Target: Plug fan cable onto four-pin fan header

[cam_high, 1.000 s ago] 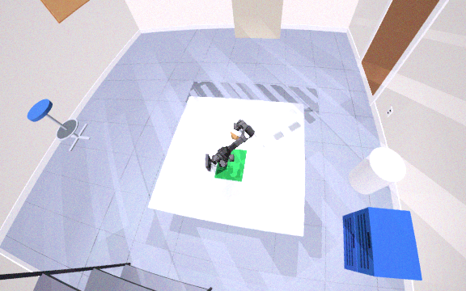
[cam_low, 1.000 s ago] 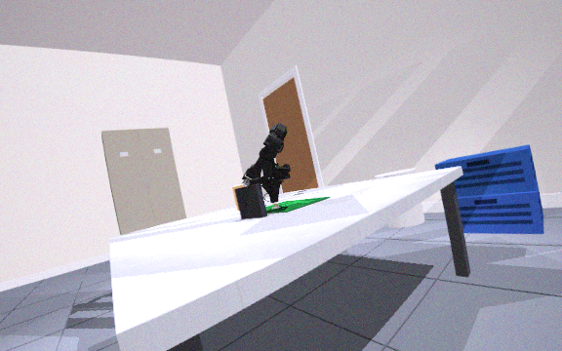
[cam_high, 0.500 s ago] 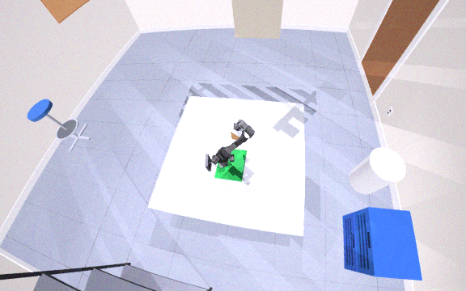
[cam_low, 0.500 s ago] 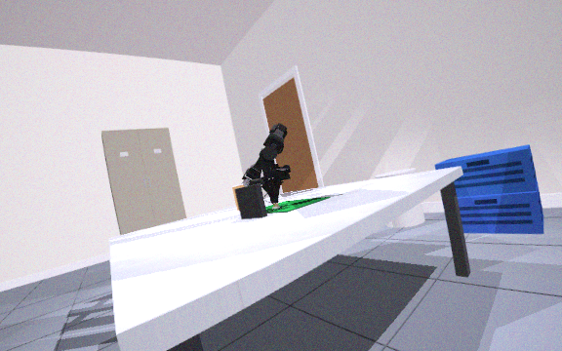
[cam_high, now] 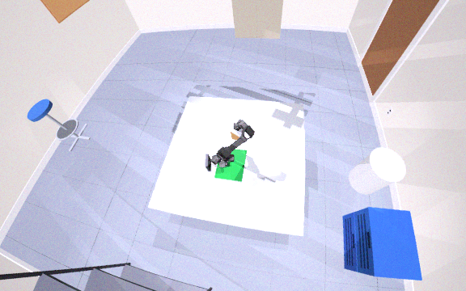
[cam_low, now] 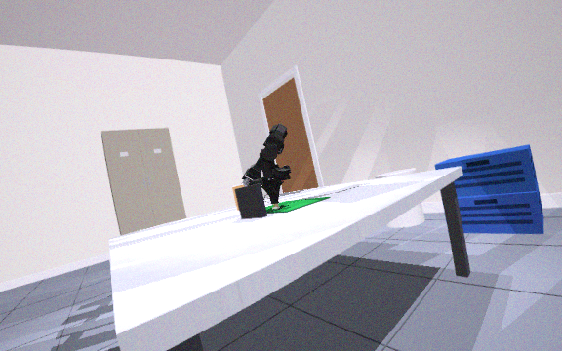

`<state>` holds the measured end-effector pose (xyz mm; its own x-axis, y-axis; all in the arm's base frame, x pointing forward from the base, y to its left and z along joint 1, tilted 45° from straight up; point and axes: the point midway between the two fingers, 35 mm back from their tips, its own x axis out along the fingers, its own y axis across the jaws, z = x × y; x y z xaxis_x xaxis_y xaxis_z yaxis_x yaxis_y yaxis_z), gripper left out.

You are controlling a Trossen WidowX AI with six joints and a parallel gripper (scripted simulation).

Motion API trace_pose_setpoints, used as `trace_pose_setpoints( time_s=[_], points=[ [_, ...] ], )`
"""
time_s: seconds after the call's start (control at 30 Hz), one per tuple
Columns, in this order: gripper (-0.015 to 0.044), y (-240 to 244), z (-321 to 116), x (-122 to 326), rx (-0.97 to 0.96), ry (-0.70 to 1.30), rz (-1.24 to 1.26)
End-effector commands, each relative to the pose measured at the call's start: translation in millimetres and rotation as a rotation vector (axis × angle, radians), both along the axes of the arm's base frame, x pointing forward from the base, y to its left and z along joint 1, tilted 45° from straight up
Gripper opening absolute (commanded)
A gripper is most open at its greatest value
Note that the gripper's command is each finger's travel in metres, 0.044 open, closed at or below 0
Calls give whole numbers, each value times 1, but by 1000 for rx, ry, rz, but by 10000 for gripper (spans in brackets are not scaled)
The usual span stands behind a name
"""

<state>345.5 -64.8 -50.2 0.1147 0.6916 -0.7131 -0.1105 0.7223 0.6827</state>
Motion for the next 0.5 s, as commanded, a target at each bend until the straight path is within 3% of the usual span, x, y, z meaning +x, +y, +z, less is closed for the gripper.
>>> trace_pose_setpoints(
  time_s=[0.0,0.47],
  points=[
    [0,1,0,0,4,0,-4],
    [0,6,-6,1,5,0,-4]
  ],
)
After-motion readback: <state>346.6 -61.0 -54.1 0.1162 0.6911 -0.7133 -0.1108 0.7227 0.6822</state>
